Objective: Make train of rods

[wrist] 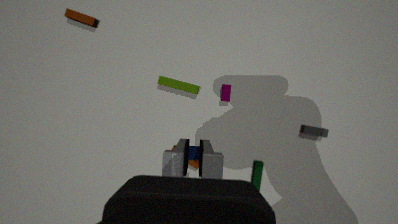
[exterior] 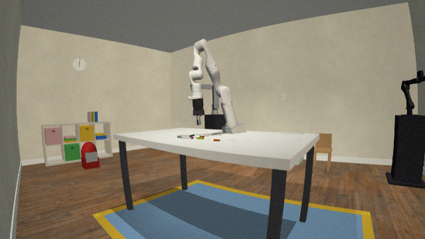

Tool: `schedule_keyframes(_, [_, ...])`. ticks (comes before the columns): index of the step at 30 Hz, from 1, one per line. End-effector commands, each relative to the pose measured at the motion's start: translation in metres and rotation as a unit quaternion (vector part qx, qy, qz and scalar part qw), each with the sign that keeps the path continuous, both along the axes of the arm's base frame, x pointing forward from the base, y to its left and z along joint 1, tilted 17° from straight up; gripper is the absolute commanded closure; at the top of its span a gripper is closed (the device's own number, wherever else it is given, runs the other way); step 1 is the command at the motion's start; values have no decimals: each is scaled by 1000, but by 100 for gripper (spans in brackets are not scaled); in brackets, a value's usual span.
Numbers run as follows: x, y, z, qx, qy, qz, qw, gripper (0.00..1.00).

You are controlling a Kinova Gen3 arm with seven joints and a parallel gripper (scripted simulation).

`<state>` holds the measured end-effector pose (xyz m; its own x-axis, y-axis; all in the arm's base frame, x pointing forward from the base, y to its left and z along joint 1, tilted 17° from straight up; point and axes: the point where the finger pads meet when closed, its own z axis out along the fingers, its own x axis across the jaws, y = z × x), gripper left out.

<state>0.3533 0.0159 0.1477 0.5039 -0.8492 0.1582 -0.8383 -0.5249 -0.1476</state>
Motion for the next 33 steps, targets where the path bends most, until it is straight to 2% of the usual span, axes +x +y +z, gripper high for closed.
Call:
schedule_keyframes(1, [-4, 19, -2, -2, 0, 7, 1000, 76])
schedule_keyframes(12, [-20, 62, -5, 1, -12, -31, 999, 76])
schedule_keyframes(33, [-39, 103, -7, 12, -35, -68, 997, 76])
